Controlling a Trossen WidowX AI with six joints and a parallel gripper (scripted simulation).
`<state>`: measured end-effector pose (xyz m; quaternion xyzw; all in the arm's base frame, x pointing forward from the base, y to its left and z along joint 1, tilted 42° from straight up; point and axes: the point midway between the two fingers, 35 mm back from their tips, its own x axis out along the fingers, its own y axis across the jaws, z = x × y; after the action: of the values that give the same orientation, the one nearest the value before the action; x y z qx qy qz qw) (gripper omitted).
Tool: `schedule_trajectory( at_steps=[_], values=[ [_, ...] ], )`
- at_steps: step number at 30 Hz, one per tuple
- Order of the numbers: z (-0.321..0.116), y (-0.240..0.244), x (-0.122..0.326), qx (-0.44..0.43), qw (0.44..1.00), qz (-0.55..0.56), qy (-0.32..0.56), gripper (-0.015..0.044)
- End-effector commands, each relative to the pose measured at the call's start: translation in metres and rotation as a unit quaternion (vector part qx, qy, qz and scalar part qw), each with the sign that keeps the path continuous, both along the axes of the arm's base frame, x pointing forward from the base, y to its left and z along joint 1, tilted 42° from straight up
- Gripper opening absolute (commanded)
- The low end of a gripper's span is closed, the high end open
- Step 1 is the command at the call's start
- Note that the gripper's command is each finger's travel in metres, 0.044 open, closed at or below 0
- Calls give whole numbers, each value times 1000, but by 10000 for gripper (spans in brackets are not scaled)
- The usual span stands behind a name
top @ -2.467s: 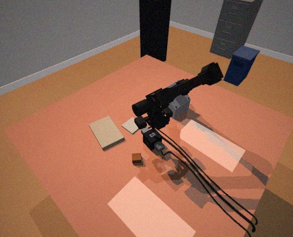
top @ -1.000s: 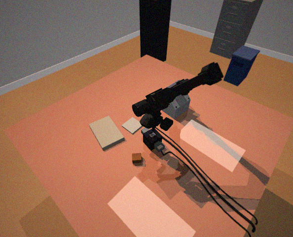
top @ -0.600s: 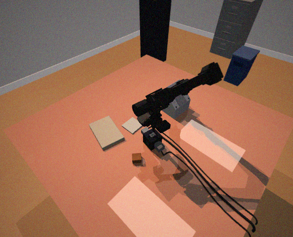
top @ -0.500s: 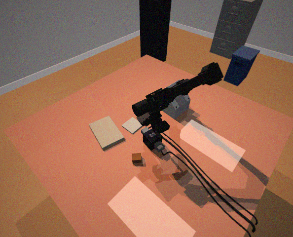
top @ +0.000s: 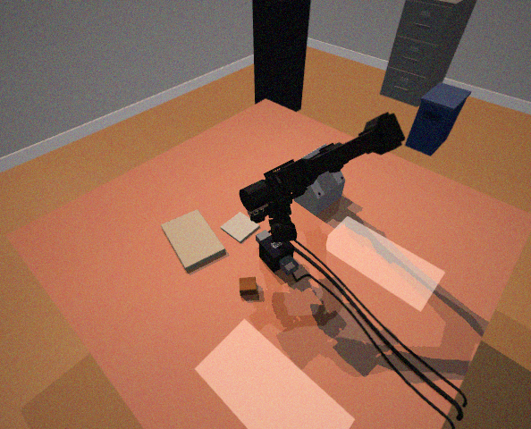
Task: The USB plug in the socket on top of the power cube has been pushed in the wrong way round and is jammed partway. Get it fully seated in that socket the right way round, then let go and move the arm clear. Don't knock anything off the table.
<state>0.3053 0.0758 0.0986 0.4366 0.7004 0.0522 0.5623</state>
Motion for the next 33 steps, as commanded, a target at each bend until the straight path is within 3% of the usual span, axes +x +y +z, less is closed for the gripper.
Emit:
schedule_trajectory(
  at_steps=[1, 17, 33],
  values=[
    [0, 0, 0, 1, 998, -46, 41, 0],
    [0, 0, 0, 4, 963, -199, 180, 0],
    [0, 0, 0, 6, 887, -343, 310, 0]
  ],
)
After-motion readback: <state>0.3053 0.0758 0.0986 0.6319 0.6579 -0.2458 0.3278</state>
